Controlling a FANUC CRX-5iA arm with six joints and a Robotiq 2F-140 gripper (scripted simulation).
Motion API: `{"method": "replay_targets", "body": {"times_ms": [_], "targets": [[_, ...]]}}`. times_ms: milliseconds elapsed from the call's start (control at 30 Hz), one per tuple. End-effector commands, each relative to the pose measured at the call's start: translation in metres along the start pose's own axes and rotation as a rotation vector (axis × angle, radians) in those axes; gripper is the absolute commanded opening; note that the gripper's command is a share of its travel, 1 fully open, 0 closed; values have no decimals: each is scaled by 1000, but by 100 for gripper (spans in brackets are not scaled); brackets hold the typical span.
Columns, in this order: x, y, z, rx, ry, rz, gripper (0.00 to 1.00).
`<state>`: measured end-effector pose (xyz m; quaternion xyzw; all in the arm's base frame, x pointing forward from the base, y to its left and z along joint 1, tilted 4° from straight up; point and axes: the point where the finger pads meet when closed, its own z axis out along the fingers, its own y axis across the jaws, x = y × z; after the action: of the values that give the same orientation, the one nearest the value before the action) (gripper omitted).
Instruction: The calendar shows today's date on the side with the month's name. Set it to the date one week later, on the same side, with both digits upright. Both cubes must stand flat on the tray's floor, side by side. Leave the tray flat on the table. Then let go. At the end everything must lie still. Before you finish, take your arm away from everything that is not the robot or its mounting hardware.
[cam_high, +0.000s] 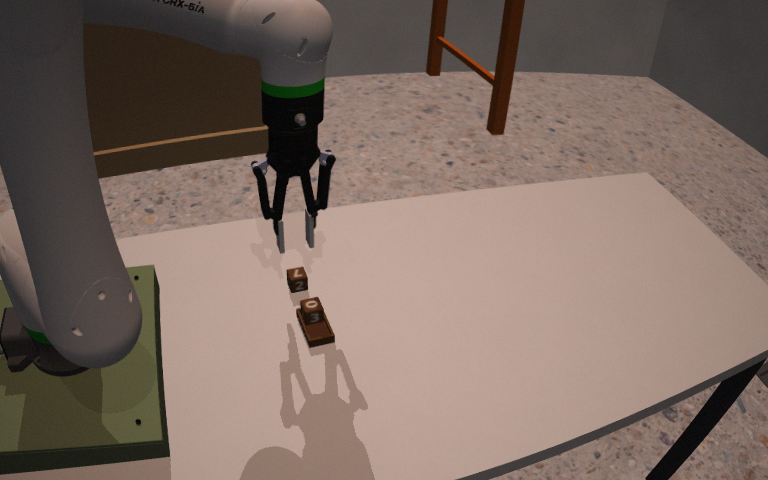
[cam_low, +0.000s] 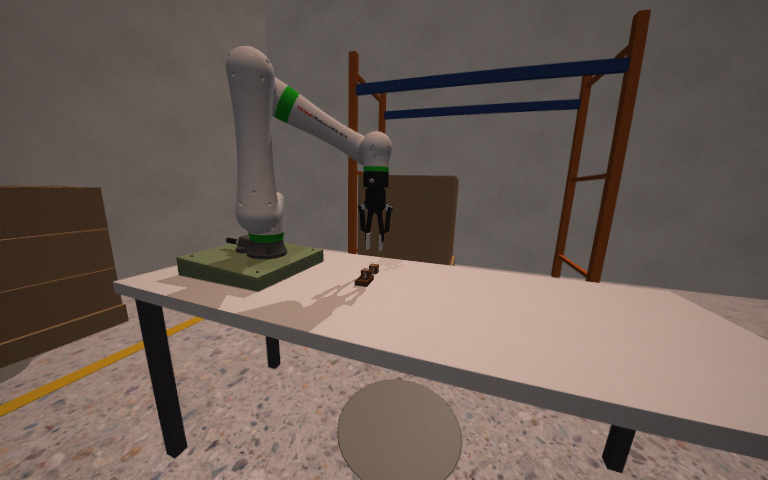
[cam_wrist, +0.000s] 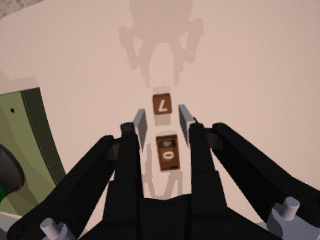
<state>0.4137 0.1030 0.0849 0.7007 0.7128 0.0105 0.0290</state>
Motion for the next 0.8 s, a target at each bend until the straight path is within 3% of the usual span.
{"method": "replay_targets", "body": {"times_ms": [0, 767], "targets": [[0, 0, 0, 0, 0, 0, 29], [0, 0, 20, 0, 0, 0, 29]]}}
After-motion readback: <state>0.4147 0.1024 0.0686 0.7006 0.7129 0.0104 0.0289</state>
